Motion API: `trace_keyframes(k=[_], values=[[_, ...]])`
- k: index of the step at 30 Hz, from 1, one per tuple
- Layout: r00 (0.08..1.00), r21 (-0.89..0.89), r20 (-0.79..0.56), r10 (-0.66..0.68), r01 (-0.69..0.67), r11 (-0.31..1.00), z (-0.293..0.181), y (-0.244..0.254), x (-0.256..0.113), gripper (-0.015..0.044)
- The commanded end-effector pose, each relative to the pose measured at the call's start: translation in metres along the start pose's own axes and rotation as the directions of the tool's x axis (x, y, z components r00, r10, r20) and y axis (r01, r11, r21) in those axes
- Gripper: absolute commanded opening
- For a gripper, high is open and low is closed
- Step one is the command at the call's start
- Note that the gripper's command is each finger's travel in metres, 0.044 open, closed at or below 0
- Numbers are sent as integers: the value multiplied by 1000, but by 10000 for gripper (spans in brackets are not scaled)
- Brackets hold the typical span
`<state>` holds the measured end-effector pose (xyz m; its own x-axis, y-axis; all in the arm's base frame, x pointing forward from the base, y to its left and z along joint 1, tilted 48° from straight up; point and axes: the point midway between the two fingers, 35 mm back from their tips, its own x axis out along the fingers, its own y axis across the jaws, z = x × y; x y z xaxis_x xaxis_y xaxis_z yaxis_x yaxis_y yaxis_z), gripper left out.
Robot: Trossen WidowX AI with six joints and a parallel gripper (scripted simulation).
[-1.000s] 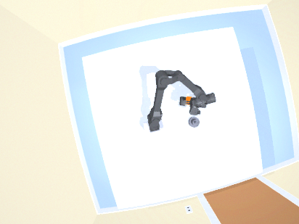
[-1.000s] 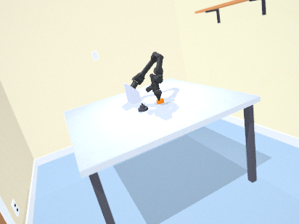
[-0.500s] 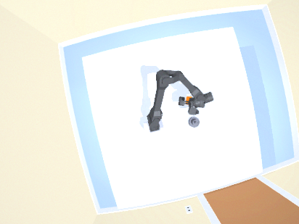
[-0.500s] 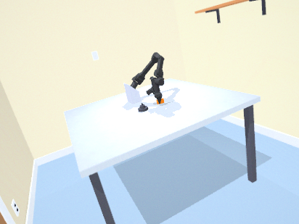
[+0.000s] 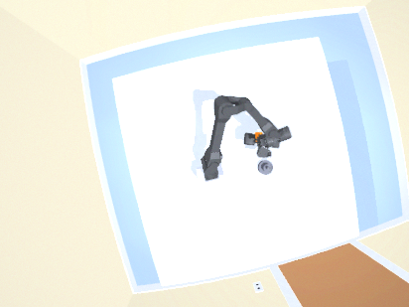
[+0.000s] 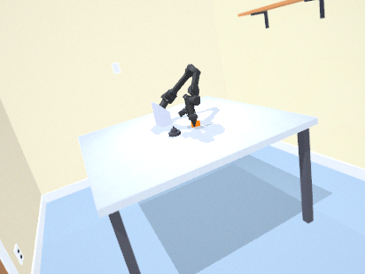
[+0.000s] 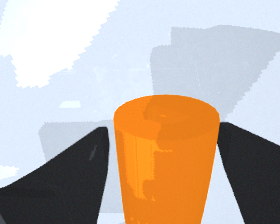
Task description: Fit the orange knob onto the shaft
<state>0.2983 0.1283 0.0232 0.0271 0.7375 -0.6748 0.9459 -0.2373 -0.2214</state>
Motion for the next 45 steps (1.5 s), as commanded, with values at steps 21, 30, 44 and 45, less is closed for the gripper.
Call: trace_keyframes(k=[21, 30, 44, 45], values=[[993, 0, 122, 0, 0, 1000, -6, 0, -5, 180], [967, -1, 257, 0, 0, 1000, -14, 0, -10, 180], [878, -1, 479, 0, 1, 1000, -29, 0, -17, 180], [869, -1, 495, 0, 1, 1000, -30, 0, -17, 180]])
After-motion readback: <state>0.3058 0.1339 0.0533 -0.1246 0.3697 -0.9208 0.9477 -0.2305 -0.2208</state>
